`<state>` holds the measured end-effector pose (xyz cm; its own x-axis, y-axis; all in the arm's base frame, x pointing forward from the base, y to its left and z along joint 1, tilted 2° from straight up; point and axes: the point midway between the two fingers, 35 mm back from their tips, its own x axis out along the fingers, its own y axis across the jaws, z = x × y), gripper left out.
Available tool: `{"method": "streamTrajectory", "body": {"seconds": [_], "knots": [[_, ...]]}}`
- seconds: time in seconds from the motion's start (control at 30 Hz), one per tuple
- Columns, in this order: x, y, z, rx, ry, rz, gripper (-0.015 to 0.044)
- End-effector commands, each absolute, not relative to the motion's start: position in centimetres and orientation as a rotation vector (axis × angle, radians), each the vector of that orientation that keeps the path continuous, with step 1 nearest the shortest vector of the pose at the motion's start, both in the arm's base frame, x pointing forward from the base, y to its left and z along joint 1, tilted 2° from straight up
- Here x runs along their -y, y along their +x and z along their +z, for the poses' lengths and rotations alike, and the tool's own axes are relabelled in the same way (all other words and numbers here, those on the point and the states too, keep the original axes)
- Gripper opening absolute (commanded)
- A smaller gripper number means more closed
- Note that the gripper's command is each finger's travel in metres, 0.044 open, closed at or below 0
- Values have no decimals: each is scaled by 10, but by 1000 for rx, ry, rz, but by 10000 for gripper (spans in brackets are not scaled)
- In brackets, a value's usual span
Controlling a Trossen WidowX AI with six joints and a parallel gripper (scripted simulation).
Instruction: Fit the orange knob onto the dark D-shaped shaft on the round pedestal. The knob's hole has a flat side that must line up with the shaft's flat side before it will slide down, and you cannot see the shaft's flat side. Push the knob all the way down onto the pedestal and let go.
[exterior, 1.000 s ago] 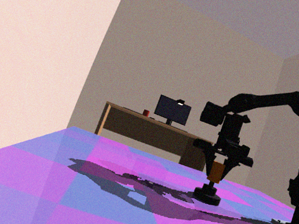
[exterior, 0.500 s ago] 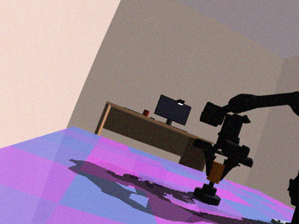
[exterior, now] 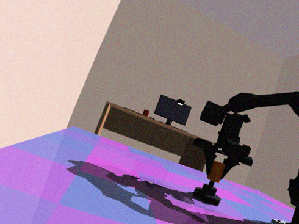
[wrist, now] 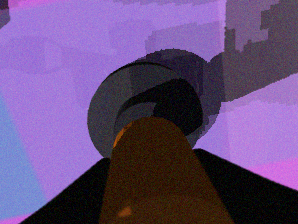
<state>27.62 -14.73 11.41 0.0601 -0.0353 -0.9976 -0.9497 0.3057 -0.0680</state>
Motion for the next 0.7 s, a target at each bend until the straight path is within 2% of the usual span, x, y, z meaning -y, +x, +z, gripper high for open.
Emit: {"method": "streamTrajectory", "body": {"seconds": [0.0,0.67], "knots": [[147,277,115,-1277,-1092,986,0],[147,277,110,-1245,-1157,1048,0]]}}
